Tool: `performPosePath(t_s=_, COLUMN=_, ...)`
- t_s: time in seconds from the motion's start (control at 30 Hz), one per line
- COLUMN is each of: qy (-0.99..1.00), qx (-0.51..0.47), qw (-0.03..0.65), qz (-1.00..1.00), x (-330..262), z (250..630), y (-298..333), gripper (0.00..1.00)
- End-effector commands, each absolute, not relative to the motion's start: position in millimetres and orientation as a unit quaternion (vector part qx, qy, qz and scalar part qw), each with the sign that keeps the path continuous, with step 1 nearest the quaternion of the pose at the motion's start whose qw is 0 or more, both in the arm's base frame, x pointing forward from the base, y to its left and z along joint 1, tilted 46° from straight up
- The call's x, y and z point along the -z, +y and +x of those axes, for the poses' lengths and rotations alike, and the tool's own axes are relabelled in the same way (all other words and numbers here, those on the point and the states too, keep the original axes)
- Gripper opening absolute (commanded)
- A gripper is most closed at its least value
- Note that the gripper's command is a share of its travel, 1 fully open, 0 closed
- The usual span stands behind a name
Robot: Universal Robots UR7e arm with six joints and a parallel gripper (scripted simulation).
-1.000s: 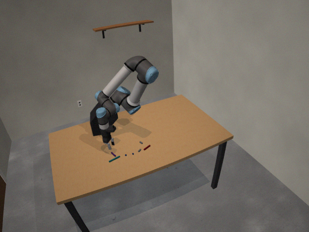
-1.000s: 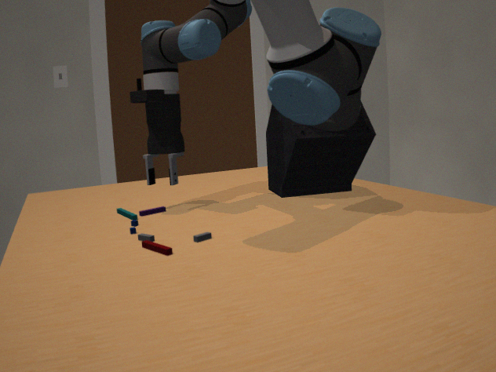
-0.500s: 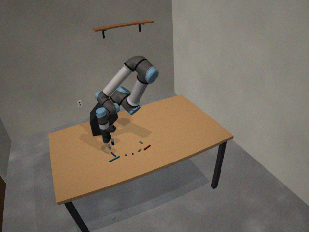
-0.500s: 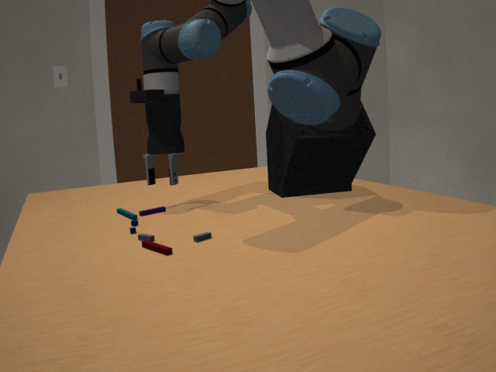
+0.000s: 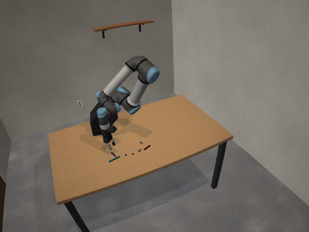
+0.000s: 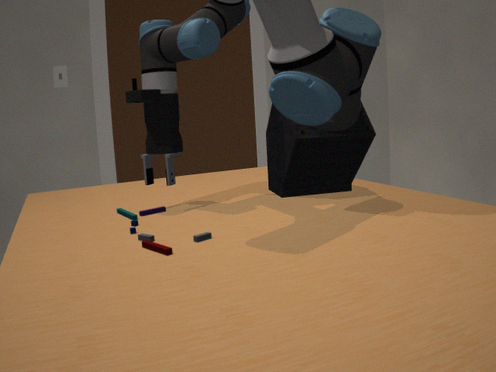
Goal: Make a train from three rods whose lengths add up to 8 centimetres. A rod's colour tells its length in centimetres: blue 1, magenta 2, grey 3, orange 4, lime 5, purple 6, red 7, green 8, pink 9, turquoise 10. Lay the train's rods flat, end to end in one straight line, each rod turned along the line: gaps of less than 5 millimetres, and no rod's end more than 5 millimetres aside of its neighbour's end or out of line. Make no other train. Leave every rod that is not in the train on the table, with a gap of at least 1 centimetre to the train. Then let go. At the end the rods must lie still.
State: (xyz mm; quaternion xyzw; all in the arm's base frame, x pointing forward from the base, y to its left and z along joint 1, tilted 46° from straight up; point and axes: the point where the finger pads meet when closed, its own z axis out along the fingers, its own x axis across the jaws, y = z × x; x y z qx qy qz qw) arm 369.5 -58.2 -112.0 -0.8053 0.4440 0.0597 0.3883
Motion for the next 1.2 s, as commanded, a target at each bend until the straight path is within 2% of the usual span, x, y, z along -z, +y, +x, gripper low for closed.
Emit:
performPosePath(t_s=0.0, qy=0.476, qx=-0.074, qw=0.385, qz=-0.787, x=107.9, z=375.6, y=-58.2, gripper=1.0)
performPosePath(t_s=1.17, qy=0.794, qx=-0.248, qw=0.302, qz=-0.465, x=56.8, z=431.2, y=-36.9, gripper=1.0)
